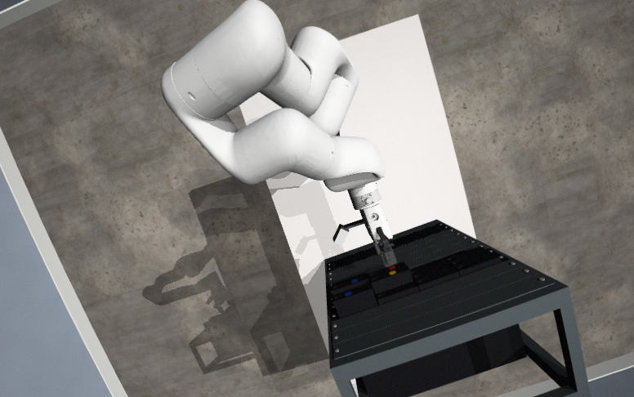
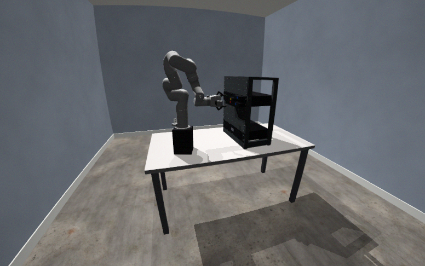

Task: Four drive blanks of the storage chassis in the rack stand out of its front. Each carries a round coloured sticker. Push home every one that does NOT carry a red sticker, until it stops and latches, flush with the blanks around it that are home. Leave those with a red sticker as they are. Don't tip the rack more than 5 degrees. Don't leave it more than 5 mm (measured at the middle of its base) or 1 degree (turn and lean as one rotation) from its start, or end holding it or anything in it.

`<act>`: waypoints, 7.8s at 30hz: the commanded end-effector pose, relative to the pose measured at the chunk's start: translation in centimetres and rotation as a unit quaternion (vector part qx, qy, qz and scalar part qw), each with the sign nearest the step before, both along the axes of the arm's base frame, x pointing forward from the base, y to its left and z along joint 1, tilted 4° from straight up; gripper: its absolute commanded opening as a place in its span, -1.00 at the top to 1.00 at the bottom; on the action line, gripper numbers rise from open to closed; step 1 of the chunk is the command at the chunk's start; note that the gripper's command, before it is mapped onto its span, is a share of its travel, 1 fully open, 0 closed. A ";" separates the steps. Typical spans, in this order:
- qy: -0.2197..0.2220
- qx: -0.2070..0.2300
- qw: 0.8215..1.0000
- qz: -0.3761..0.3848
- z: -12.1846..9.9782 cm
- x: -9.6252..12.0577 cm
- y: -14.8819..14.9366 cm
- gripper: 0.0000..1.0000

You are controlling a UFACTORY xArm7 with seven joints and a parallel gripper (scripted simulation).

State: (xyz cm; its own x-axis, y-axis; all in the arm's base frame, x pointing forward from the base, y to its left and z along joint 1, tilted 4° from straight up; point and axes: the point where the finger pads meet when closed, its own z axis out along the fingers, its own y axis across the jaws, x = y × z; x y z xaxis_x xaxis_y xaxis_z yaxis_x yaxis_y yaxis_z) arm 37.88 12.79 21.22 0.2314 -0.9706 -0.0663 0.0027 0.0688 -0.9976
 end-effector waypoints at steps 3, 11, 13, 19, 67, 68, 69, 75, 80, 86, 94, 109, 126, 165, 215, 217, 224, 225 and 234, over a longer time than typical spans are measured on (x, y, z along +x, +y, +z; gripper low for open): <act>-0.001 0.000 1.000 0.000 0.1 0.1 -0.6 -1.00; -0.001 0.000 1.000 0.000 0.3 0.4 -3.1 -1.00; -0.001 0.000 1.000 0.000 0.3 0.6 -4.3 -1.00; -0.001 0.000 1.000 0.000 0.5 1.0 -7.9 -1.00; -0.001 0.000 1.000 0.000 0.7 1.5 -12.2 -1.00; -0.001 0.000 1.000 0.000 0.7 1.5 -12.2 -1.00; -0.001 0.000 1.000 0.000 0.7 1.5 -12.2 -1.00; -0.001 0.000 1.000 0.000 0.7 1.5 -12.2 -1.00; -0.001 0.000 1.000 0.000 0.7 1.5 -12.2 -1.00; -0.001 0.000 1.000 0.000 0.7 1.5 -12.2 -1.00; -0.001 0.000 1.000 0.000 0.7 1.5 -12.2 1.00; -0.001 0.000 1.000 0.000 0.7 1.5 -12.2 1.00; -0.001 0.000 1.000 0.000 0.7 1.5 -12.1 1.00; -0.001 0.000 1.000 0.000 1.6 -2.8 -1.8 1.00; -0.001 0.000 1.000 0.000 1.7 3.4 -0.3 1.00; -0.001 0.000 1.000 0.000 1.7 3.5 -0.2 1.00; -0.001 0.000 1.000 0.000 1.7 4.3 0.0 1.00; -0.001 0.000 1.000 0.000 1.7 4.3 0.0 1.00; -0.001 0.000 1.000 0.000 1.7 4.3 0.0 1.00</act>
